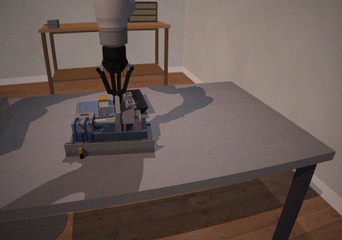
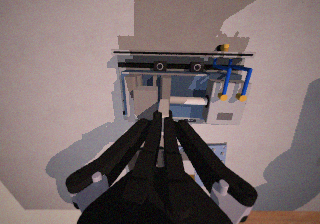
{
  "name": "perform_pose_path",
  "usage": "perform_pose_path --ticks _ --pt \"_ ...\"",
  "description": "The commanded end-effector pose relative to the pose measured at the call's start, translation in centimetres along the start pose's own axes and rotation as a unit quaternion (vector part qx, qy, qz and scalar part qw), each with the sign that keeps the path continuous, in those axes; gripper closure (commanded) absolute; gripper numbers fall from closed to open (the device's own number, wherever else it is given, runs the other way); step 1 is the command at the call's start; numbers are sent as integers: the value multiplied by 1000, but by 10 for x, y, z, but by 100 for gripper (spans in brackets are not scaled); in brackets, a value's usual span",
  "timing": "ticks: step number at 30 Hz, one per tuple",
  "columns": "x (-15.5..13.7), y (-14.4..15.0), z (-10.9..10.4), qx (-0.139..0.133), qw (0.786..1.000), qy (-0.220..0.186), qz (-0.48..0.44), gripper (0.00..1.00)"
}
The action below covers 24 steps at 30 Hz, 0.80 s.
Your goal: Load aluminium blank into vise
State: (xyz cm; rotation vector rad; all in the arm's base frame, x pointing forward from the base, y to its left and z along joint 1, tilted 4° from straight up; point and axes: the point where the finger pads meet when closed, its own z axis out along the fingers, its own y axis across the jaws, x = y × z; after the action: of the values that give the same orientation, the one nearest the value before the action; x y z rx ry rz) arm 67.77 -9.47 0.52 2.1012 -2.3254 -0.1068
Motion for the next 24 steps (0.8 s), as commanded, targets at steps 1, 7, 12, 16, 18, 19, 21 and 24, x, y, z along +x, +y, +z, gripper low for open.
perform_pose_path --ticks 1,7,12,16,18,19,21,24 --pt "1 3 7 -2 1000 -1 0 100" --pt "1 3 8 -2 1000 -1 0 100" --pt "1 4 9 -2 1000 -1 0 100" --pt "1 4 10 -2 1000 -1 0 100" --pt "1 4 10 -2 1000 -1 0 100" --pt "1 4 10 -2 1000 -1 0 100" --pt "1 4 10 -2 1000 -1 0 100" --pt "1 4 10 -2 1000 -1 0 100"
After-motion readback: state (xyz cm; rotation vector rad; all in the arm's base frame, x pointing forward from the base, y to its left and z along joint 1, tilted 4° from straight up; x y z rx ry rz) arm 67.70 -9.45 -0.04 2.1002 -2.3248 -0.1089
